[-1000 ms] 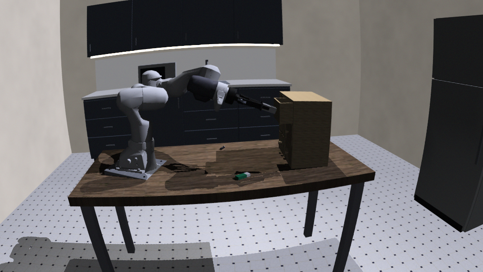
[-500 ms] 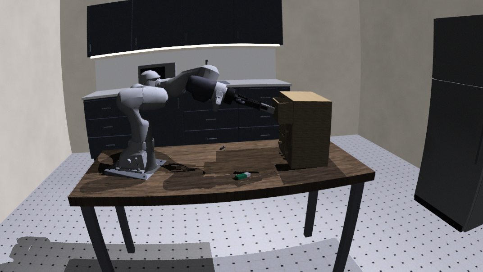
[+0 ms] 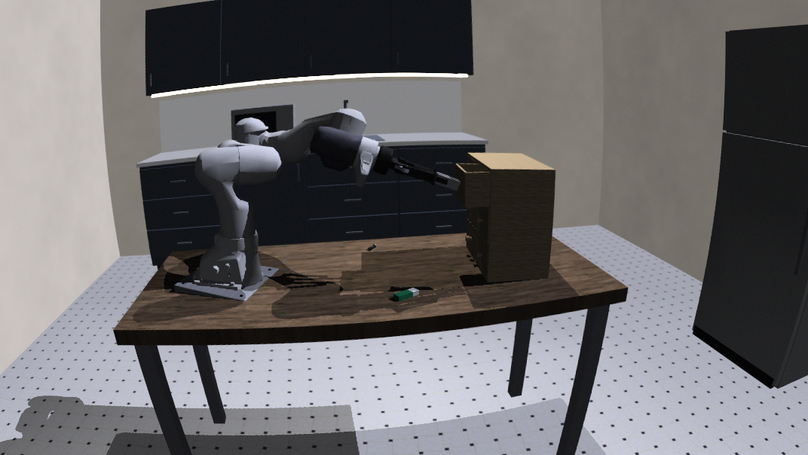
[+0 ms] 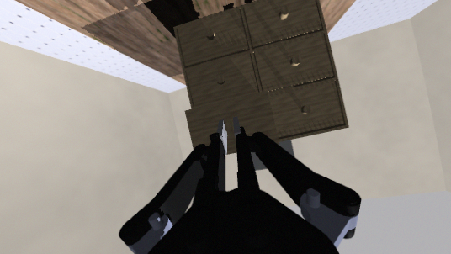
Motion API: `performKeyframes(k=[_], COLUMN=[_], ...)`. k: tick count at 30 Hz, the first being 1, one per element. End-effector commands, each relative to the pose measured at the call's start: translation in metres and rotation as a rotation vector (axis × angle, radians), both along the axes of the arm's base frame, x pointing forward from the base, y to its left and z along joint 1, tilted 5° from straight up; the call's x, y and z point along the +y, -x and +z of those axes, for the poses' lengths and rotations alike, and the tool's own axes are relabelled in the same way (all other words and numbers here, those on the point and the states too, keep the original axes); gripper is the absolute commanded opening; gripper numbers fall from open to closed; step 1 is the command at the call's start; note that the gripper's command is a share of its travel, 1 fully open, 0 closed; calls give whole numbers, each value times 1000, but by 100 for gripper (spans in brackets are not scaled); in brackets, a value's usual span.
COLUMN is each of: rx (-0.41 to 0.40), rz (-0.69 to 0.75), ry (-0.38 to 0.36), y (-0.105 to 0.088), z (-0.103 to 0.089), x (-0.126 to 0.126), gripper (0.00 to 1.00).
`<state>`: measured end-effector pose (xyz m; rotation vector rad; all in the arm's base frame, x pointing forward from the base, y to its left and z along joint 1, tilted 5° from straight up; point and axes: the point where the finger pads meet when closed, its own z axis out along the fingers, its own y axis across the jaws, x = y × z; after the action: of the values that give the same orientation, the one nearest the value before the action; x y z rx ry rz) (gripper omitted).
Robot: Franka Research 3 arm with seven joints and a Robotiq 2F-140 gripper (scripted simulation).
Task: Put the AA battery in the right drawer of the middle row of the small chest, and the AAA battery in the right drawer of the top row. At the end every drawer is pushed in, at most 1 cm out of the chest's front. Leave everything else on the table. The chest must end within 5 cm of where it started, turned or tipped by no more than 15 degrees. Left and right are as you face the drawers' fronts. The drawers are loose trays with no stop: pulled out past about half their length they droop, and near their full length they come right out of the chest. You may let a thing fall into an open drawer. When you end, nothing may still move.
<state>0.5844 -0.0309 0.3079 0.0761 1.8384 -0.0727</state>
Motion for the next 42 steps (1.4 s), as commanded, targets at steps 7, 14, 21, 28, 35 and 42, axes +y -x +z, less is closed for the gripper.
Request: performKeyframes(k=[7,14,21,28,35,42], rx=[2,2,2,2,2,2], rz=[-2,-2,-2,-2,-2,-2], ry=[8,8,8,8,8,8], y=[1,1,1,17,47,51], z=[0,0,0,-2,-4,-4], x=[-1,-1,-1,0,3,3], gripper=[10,20,20,20,20,20])
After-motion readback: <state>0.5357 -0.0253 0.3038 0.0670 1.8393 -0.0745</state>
